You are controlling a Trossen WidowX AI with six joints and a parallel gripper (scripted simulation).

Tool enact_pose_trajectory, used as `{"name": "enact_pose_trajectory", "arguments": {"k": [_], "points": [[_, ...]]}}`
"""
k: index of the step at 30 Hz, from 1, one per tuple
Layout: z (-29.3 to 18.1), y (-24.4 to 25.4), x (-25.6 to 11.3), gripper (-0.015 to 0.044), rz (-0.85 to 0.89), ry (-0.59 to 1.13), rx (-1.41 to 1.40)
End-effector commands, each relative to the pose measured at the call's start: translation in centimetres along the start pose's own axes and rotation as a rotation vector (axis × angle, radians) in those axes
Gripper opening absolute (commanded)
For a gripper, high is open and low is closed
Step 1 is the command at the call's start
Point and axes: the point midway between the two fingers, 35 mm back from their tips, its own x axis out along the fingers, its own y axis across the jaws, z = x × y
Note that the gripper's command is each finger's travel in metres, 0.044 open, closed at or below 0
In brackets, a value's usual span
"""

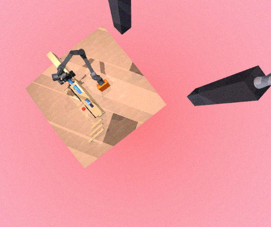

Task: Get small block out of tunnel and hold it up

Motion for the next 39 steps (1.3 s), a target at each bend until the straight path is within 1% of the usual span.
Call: {"name": "enact_pose_trajectory", "arguments": {"k": [1,5,6,14,22,24,25,27,39], "points": [[-4.3,-0.1,-0.5,0.0,0.021,0.075,-0.067],[-5.5,-0.3,-0.7,0.0,0.022,0.073,-0.068],[-1.1,-0.1,-0.4,0.0026,0.006,-0.009,0.016],[-1.0,0.0,-0.8,0.0236,0.008,0.0,0.008],[-0.1,0.5,-3.9,0.044,0.021,0.067,-0.062],[0.0,0.5,-4.2,0.044,0.022,0.073,-0.069],[-0.6,0.4,-3.2,0.044,0.02,0.056,-0.054],[-1.3,0.5,-3.6,0.044,0.031,0.082,-0.067],[-1.7,0.3,-2.5,0.044,0.03,0.084,-0.066]]}}
